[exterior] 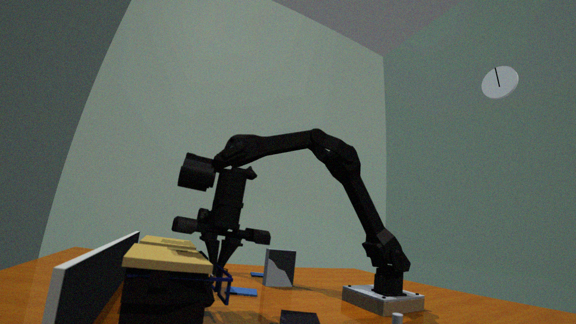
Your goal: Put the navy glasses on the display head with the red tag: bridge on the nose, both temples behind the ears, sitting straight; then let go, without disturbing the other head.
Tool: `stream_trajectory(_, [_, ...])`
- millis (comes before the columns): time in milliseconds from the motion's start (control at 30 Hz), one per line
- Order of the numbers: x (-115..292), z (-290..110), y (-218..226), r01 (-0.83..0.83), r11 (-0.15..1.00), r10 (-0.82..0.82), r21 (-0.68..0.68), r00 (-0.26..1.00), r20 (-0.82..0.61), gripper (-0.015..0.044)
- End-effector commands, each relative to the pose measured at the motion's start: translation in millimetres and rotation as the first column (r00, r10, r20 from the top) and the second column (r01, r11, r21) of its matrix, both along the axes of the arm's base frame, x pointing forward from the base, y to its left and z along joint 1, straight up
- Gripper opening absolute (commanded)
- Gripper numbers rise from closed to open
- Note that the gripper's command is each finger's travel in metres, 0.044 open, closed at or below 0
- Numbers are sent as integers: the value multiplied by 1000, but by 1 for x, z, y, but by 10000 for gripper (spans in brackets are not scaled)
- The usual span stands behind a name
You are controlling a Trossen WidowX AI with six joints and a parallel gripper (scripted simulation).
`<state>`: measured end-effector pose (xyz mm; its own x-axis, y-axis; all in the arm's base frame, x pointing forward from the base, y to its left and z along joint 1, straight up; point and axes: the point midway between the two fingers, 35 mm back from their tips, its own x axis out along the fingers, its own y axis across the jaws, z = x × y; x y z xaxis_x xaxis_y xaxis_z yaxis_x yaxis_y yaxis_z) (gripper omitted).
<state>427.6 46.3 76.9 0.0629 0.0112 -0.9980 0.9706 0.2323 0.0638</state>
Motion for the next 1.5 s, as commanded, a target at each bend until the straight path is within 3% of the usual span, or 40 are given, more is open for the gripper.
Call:
stream_trajectory(0, [0, -1, 0, 3, 1000, -3, -4, 1000, 0, 0])
stream_trajectory(633, [1, -6, 0, 3, 1000, -3, -4, 1000, 0, 0])
stream_trajectory(767, [1, -4, 0, 0, 1000, 0, 0, 1000, 1, 105])
stream_trajectory(800, [1, -4, 0, 0, 1000, 0, 0, 1000, 1, 108])
stream_trajectory(1467, [-5, 26, 0, 3, 1000, -3, -4, 999, -32, 108])
